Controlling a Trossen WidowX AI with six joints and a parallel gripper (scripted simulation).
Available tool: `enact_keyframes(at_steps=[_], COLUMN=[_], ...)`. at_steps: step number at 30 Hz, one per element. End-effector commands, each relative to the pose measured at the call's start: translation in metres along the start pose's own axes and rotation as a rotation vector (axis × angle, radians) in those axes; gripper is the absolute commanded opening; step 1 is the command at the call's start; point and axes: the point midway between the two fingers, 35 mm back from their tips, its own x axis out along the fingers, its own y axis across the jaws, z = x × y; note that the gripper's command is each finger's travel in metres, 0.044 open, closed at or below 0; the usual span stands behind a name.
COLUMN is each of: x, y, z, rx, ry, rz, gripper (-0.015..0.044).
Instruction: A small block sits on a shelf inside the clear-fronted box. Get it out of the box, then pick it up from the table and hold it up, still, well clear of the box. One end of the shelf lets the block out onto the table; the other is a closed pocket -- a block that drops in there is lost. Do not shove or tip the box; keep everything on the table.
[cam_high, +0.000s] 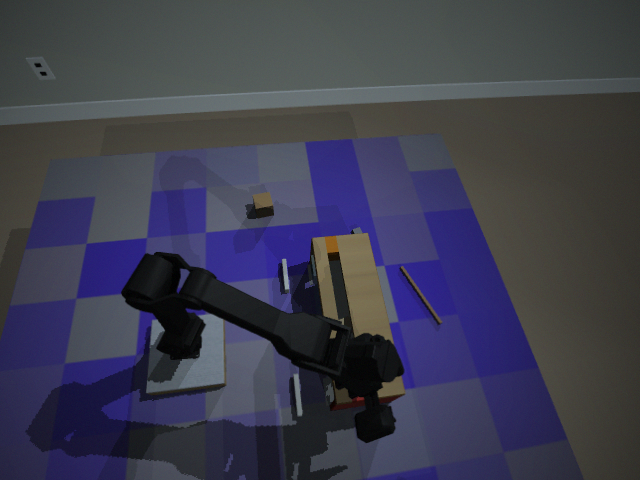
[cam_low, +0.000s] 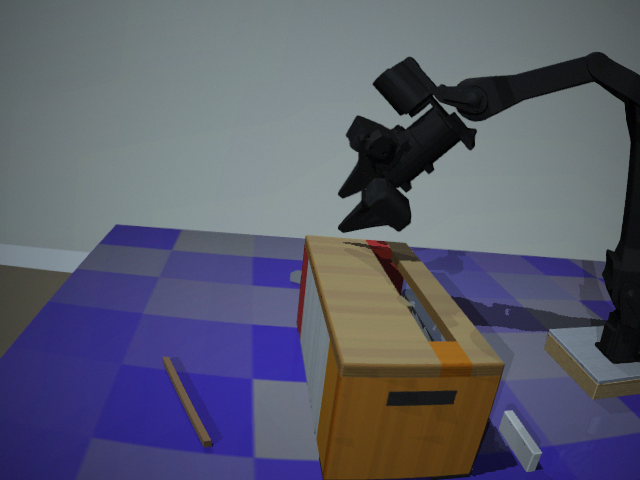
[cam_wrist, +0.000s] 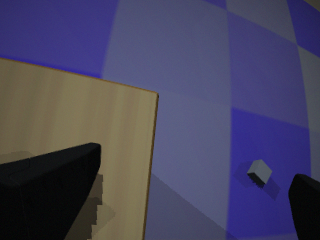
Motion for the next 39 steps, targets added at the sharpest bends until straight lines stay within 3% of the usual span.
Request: enact_keyframes(at_steps=[1,19,39], x=[-0.011,-0.12,-0.106], y=[0.014,0.184,0.195], z=[0.006,-0.031,-0.042], rx=[-0.157,-1.538,-1.568], ry=[0.047,0.43,0.441], rz=[0.017,0.543,0.555], gripper=[0.04,0.04,0.04])
